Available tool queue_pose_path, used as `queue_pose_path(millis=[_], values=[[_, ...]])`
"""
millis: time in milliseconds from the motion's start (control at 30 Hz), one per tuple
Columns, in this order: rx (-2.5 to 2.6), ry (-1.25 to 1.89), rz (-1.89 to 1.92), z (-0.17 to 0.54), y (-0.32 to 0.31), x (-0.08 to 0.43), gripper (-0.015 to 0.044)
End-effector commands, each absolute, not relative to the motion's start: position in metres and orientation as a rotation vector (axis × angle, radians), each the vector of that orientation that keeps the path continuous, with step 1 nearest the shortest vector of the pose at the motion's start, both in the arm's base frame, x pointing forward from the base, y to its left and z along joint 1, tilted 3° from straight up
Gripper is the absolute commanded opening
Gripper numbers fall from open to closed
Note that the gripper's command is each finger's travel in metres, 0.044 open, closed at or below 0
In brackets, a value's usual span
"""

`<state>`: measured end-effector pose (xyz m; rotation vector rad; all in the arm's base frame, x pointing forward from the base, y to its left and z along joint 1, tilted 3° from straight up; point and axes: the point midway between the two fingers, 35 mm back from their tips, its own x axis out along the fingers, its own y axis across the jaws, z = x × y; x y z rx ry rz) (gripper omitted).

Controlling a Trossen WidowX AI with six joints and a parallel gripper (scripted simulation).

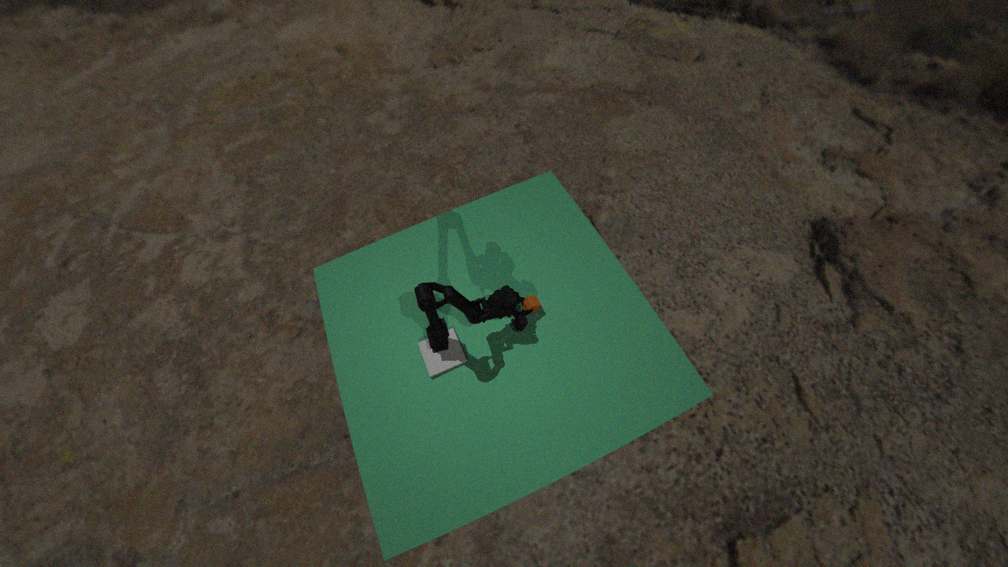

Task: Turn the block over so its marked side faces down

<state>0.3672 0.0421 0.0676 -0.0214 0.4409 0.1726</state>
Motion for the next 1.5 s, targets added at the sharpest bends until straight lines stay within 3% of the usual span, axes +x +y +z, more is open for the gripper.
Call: queue_pose_path(millis=[0,200,767,1467], values=[[-0.015,0.432,0.177,0.0691,0.0429,0.3677,0.0000],[-0.015,0.432,0.177,0.0691,0.0429,0.3677,0.0000],[-0.015,0.432,0.177,0.0691,0.0429,0.3677,0.0440],[-0.015,0.432,0.177,0.0691,0.0429,0.3677,0.0440]])
